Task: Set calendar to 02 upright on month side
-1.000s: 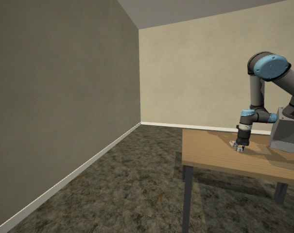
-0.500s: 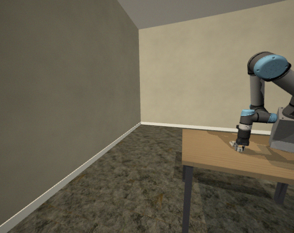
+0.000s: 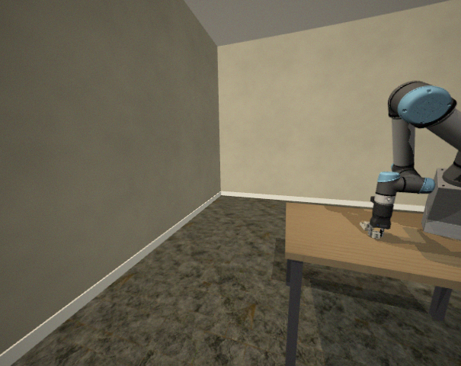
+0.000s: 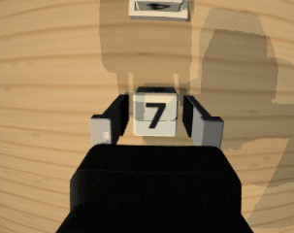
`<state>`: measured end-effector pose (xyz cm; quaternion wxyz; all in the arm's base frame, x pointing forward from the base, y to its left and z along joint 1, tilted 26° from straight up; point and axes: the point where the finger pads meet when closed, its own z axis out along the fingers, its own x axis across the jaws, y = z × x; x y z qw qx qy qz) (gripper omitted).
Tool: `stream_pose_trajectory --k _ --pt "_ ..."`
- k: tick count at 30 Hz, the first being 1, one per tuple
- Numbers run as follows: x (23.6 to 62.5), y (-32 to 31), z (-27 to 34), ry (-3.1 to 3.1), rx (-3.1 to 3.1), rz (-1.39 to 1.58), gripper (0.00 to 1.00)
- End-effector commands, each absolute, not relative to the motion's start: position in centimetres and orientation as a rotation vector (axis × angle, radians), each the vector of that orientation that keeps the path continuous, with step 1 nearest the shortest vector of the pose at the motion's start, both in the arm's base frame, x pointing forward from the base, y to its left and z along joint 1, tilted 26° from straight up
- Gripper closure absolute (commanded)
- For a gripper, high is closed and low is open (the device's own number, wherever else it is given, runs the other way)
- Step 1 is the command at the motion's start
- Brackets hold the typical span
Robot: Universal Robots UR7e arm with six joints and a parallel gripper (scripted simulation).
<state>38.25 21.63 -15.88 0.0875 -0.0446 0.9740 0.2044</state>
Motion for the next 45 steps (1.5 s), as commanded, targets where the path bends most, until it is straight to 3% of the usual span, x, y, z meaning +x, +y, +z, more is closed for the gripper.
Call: stream_pose_trajectory --k 1,45 --pt "38.29 21.62 -15.84 2.899 -0.133 0.608 0.40" --pt "38.18 21.34 -15.21 2.899 -0.133 0.608 0.40"
